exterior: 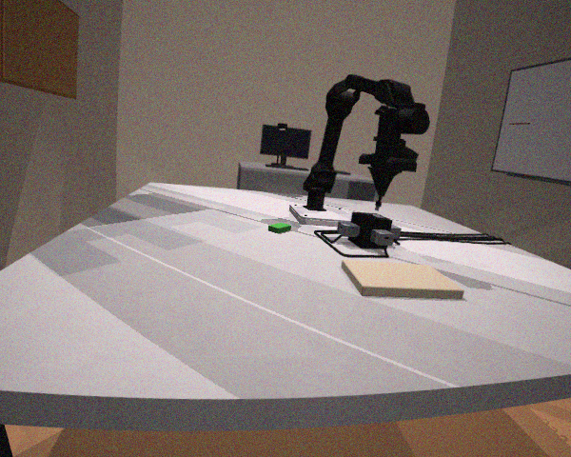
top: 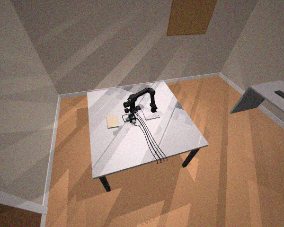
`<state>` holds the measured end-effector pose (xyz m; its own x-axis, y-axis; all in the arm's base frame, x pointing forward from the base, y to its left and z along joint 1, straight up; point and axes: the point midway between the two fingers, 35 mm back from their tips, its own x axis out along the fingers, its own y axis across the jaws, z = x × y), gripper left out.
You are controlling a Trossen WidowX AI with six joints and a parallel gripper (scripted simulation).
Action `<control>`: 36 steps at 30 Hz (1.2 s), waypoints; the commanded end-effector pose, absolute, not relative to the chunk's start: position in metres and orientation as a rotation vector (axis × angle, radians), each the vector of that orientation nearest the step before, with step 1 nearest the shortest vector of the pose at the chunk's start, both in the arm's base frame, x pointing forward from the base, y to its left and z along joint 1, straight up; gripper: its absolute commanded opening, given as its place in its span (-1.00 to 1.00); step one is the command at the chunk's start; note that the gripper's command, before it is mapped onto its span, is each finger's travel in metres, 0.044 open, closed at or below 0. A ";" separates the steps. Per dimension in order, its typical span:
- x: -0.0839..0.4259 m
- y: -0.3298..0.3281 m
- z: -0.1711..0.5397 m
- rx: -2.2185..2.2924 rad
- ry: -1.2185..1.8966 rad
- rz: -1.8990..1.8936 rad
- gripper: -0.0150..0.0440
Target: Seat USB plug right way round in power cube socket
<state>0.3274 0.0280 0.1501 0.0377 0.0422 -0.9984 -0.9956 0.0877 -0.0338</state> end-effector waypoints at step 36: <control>0.327 0.031 0.145 -1.121 1.156 1.170 -0.49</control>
